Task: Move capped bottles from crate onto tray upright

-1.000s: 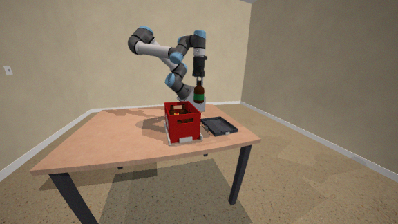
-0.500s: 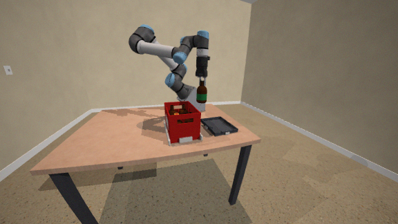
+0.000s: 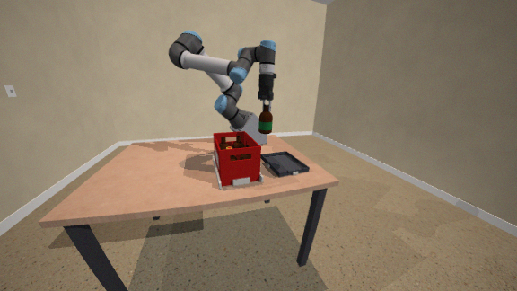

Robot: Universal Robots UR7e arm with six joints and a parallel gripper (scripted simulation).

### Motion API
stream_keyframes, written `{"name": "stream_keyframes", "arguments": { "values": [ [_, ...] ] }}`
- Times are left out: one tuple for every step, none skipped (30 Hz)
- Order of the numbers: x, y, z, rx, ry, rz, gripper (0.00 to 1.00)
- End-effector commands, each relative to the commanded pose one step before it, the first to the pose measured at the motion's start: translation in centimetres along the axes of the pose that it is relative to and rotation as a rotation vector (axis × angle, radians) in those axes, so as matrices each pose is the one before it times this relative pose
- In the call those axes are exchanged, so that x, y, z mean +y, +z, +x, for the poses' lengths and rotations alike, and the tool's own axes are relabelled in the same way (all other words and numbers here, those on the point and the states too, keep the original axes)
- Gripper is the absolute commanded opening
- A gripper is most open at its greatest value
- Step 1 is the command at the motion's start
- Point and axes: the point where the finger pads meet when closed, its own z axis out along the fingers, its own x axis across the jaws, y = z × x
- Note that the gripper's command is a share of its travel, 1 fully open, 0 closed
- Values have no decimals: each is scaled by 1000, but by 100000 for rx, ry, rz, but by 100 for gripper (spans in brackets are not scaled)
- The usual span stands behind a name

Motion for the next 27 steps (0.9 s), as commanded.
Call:
{"name": "stream_keyframes", "arguments": {
  "values": [
    [-641,-32,760,88,51,-20,0],
    [-134,0,149,-1,1,0,0],
    [-134,0,149,-1,1,0,0],
    [-134,0,149,-1,1,0,0],
    [-134,0,149,-1,1,0,0],
    [-134,0,149,-1,1,0,0],
    [0,0,0,0,0,0,0],
    [0,0,0,0,0,0,0],
    [208,-3,-256,14,-7,8,0],
    [-134,0,149,-1,1,0,0],
    [-134,0,149,-1,1,0,0],
    [-134,0,149,-1,1,0,0],
    [-134,0,149,-1,1,0,0],
    [-134,0,149,-1,1,0,0],
    [-134,0,149,-1,1,0,0],
    [-134,0,149,-1,1,0,0],
    [-134,0,149,-1,1,0,0],
    [-134,0,149,-1,1,0,0],
    [-134,0,149,-1,1,0,0],
    [-134,0,149,-1,1,0,0],
    [-134,0,149,-1,1,0,0],
    [-134,0,149,-1,1,0,0],
    [-134,0,149,-1,1,0,0],
    [0,0,0,0,0,0,0],
    [0,0,0,0,0,0,0],
    [209,-2,-255,13,-6,8,0],
    [-134,0,149,-1,0,0,0]
  ]
}}
